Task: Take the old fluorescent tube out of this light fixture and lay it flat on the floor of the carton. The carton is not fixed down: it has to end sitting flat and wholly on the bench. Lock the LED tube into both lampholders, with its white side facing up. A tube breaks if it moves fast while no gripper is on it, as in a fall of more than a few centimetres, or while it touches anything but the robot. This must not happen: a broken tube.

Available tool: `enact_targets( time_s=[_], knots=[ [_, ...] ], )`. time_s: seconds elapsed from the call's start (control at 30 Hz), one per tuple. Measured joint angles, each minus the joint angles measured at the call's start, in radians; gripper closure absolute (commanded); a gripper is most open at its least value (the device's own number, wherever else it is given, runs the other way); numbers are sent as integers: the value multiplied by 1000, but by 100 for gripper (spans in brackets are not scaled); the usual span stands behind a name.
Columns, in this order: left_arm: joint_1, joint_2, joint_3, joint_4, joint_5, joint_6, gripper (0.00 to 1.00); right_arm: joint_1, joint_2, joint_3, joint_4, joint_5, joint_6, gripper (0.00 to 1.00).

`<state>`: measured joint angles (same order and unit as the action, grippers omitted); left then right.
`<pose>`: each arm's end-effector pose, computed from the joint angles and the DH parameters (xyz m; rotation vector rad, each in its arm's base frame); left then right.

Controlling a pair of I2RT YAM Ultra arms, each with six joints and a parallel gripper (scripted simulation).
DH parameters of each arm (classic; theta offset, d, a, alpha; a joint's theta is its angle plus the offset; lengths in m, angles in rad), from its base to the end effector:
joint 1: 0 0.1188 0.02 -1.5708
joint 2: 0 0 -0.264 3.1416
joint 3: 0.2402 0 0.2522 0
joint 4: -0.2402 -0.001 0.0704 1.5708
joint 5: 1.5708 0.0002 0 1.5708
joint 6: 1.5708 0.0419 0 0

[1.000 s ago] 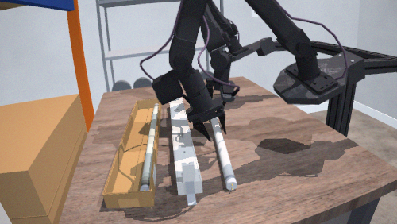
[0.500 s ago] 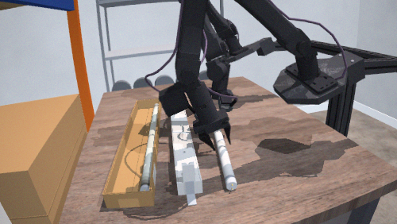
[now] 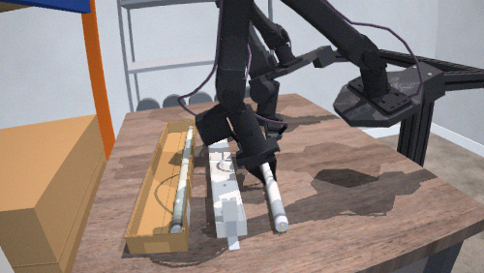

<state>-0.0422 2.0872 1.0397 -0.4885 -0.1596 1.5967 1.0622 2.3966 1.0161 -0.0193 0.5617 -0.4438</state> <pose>0.3285 -0.0062 0.0545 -2.2239 -2.0832 -0.2109 0.1828 0.2841 -0.0358 -1.8187 2.0394 -0.6794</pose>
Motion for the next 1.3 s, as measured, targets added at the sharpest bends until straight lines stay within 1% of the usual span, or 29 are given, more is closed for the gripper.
enact_targets(
  time_s=[0.37, 0.4, 1.3],
  knots=[
    [0, 0, 0, 0, 0, 0, 89, 0, 0, 0, 2, 0, 0, 51],
    [0, 0, 0, 0, 0, 0, 89, 0, 0, 0, 2, 0, 0, 89],
    [0, -8, -2, 0, 0, 0, 89, 1, -3, 0, -2, -1, 2, 89]
  ],
)
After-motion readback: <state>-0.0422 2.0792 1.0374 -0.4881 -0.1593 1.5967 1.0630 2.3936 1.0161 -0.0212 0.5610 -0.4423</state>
